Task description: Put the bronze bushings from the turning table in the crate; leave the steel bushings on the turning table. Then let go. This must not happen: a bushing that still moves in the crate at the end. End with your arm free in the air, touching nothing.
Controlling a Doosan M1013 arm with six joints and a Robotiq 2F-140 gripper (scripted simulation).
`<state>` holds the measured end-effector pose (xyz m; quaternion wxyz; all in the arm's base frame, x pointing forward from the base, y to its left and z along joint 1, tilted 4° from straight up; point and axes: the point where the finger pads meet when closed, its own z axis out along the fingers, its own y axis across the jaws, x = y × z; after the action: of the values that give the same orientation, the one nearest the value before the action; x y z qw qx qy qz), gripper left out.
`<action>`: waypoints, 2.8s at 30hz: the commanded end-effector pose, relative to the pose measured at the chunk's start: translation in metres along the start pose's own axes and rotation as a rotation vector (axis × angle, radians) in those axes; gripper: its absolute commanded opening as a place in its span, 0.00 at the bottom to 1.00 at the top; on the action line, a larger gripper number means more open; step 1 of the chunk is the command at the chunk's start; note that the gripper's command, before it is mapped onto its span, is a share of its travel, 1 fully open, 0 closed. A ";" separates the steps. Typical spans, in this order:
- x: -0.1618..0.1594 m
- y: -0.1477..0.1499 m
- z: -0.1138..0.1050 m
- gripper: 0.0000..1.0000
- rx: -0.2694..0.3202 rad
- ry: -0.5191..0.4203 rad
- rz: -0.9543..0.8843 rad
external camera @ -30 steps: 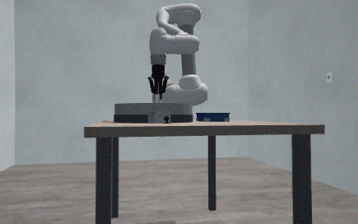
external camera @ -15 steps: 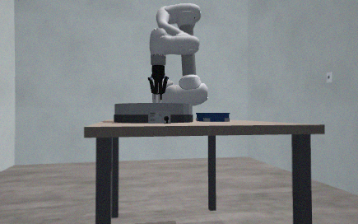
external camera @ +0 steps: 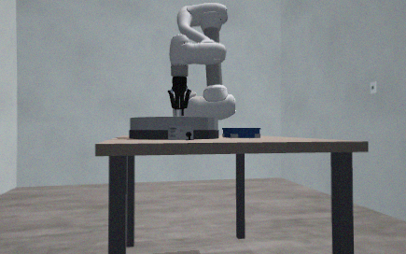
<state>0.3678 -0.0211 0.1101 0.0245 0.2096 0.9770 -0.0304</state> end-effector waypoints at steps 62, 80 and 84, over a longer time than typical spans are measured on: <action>0.004 -0.001 0.006 0.00 0.000 0.009 -0.003; 0.004 -0.001 0.003 0.00 0.000 0.009 -0.003; 0.004 -0.001 -0.007 0.00 0.000 0.009 -0.003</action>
<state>0.3656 -0.0211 0.1101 0.0219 0.2097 0.9770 -0.0309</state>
